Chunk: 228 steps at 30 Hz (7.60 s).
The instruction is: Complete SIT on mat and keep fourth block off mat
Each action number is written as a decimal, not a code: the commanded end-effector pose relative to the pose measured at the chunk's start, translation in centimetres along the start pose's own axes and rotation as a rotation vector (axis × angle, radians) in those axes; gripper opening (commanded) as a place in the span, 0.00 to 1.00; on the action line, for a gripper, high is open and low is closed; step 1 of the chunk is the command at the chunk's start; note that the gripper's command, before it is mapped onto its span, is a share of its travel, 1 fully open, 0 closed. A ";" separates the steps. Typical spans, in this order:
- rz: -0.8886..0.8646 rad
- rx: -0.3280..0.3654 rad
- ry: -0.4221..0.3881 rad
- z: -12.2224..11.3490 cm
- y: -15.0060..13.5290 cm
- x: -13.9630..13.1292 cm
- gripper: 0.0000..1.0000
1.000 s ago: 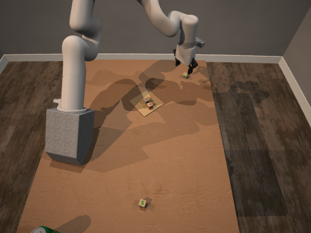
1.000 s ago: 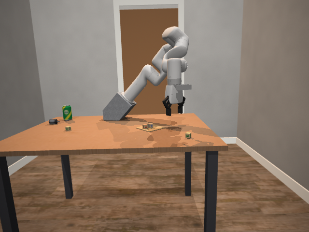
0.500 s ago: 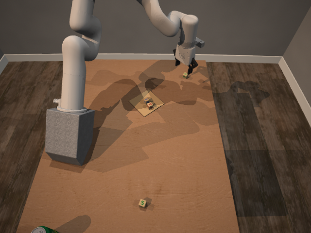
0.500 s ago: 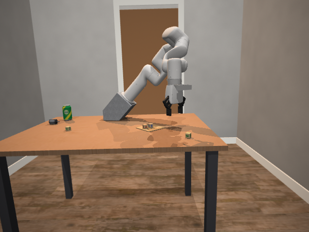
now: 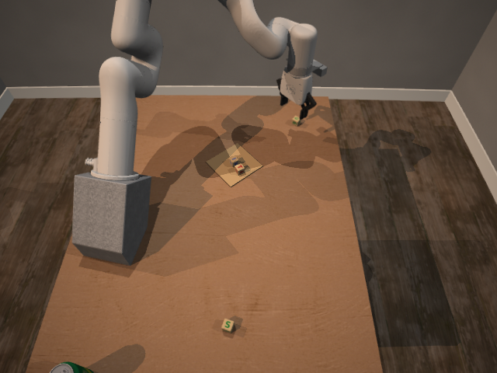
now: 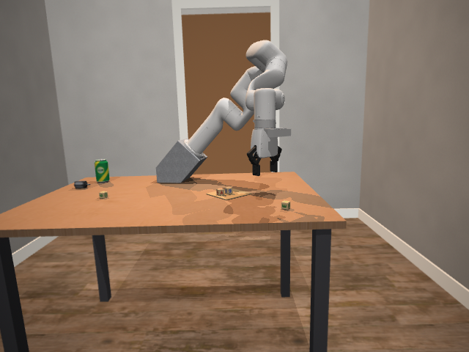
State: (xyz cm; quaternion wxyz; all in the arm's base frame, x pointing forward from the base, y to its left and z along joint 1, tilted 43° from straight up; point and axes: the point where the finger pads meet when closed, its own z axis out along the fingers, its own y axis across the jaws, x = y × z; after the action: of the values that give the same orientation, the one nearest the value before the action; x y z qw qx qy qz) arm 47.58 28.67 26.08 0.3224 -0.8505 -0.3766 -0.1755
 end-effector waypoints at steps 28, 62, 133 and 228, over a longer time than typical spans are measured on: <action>-0.014 0.003 -0.061 -0.2 2.2 -16.3 1.00; 0.000 -0.002 0.003 -0.5 0.3 -30.8 1.00; 0.000 -0.003 0.003 -0.5 4.5 -31.7 1.00; 0.000 -0.004 0.003 -0.1 40.8 -66.4 1.00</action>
State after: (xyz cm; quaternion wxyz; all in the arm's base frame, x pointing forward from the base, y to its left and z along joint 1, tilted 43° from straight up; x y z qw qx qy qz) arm 34.99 -26.82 -26.80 0.3226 -0.8500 -0.3765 -0.1781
